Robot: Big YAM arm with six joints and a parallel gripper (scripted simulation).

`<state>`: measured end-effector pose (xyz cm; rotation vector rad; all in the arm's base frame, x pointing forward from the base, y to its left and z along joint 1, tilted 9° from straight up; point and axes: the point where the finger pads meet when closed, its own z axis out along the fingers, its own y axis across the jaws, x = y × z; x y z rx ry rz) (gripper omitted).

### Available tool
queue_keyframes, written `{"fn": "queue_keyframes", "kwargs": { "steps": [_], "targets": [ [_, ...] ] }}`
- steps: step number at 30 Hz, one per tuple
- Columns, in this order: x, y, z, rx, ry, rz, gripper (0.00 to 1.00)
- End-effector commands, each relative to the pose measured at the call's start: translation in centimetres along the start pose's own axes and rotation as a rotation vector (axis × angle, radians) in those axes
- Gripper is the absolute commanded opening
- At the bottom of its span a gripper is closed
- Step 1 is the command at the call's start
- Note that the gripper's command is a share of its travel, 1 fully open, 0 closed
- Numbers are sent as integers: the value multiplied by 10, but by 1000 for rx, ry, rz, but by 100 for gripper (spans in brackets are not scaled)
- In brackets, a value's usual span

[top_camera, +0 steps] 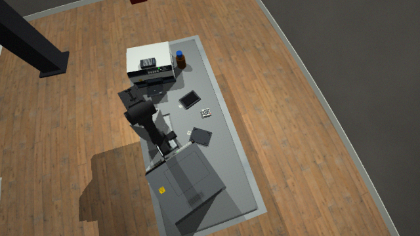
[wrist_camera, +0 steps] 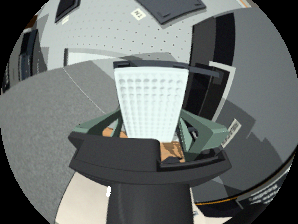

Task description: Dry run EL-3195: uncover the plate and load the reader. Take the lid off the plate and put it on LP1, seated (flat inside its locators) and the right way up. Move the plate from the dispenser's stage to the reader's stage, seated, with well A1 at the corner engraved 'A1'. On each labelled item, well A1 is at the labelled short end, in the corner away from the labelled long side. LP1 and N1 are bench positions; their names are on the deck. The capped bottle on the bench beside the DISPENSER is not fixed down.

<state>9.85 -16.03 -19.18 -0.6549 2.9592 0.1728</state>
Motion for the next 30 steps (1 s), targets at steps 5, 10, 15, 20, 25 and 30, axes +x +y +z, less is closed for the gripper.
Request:
{"fn": "queue_keyframes", "kwargs": {
  "steps": [5,10,15,20,25,30],
  "targets": [
    [1,-5,-2,12,1,11,86],
    [1,-4,-2,11,1,11,86],
    [1,-4,-2,10,1,11,86],
    [1,-3,-2,9,1,12,86],
    [1,-3,-2,8,1,12,86],
    [1,-3,-1,8,0,12,86]
  ]
}}
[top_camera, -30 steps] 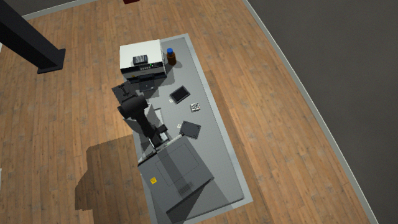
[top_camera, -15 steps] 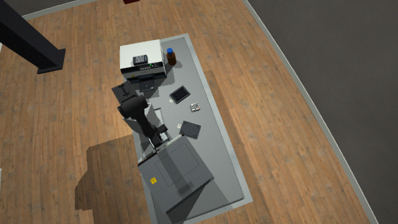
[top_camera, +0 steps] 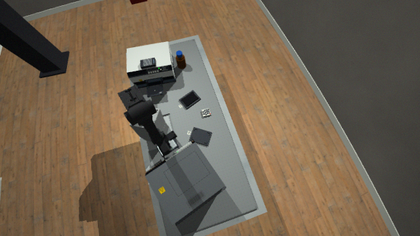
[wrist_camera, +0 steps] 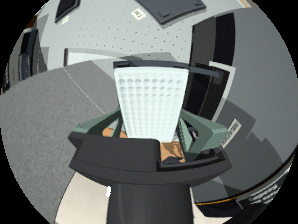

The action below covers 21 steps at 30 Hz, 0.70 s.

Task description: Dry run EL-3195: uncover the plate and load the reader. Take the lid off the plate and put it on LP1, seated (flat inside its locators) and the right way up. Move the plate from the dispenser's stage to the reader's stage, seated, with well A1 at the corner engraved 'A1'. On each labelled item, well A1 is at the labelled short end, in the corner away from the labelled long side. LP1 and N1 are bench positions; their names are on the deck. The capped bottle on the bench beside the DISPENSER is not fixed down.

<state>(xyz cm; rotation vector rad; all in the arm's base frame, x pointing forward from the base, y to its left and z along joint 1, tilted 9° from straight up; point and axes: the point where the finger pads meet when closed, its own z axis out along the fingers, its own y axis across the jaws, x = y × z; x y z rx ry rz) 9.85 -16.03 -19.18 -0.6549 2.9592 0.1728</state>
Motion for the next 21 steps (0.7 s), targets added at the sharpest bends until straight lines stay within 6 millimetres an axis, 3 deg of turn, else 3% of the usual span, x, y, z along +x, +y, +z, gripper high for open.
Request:
{"fn": "queue_keyframes", "kwargs": {
  "steps": [1,21],
  "targets": [
    [1,-3,-1,8,0,12,86],
    [2,-3,2,9,0,13,86]
  ]
}}
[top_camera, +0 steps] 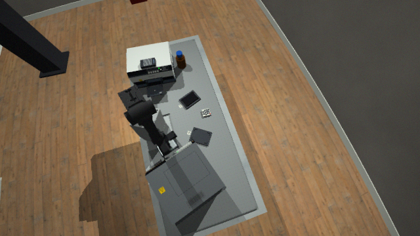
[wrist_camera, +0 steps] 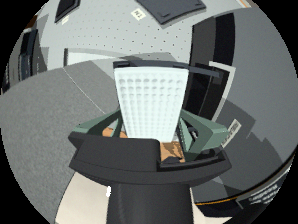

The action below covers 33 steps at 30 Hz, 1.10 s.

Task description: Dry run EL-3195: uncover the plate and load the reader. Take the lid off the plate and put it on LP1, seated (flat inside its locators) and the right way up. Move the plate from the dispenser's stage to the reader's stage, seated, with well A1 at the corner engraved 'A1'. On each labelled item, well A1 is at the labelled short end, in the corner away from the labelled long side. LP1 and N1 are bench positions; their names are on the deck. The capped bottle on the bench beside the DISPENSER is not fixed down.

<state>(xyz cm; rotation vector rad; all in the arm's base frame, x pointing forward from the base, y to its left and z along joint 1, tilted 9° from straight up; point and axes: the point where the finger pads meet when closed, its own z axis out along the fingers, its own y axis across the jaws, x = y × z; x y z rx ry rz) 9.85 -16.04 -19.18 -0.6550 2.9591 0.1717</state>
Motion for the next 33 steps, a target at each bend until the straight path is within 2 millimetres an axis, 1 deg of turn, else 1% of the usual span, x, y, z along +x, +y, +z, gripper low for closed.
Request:
{"fn": "queue_keyframes", "kwargs": {
  "steps": [1,16,33],
  "targets": [
    [2,-3,2,8,0,13,86],
    [2,-4,4,11,0,13,86],
    [0,-2,8,5,-1,9,86]
  ]
}}
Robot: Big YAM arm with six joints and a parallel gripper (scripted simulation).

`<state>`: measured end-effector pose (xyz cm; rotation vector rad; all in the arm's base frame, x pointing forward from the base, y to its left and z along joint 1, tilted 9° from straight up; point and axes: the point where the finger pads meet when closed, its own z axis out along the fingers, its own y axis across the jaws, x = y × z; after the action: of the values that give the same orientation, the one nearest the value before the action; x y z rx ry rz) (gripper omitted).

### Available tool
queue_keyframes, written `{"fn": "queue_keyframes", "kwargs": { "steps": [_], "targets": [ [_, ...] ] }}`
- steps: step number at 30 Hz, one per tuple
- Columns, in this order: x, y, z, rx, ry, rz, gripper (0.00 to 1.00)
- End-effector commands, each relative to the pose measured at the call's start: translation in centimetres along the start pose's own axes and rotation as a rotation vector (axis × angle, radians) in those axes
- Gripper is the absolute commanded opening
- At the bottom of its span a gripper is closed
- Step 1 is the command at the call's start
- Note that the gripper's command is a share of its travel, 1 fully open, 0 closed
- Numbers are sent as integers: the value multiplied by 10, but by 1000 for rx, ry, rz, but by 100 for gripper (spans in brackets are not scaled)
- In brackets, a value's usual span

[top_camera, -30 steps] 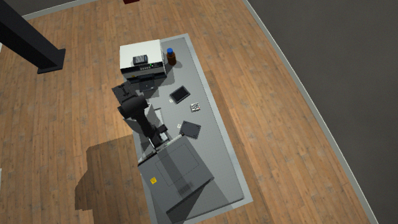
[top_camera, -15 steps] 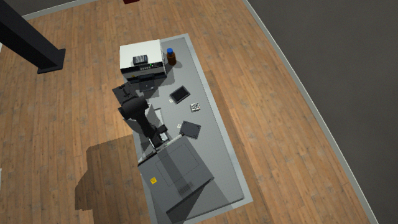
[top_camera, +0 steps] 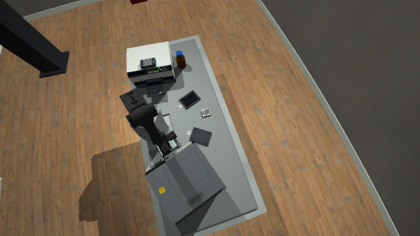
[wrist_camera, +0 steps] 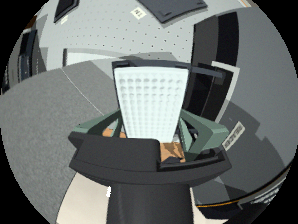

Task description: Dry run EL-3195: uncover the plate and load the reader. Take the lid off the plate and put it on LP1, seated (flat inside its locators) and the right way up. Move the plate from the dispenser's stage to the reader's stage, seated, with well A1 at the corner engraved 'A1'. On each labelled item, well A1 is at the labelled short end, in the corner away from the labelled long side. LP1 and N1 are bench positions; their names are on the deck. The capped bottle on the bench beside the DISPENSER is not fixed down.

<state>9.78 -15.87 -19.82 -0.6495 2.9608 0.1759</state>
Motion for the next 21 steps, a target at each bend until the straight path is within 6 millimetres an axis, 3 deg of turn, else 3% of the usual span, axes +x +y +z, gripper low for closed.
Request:
{"fn": "queue_keyframes", "kwargs": {
  "steps": [1,21],
  "targets": [
    [-1,-3,2,7,-1,5,86],
    [-2,-6,8,10,3,-14,86]
  ]
}}
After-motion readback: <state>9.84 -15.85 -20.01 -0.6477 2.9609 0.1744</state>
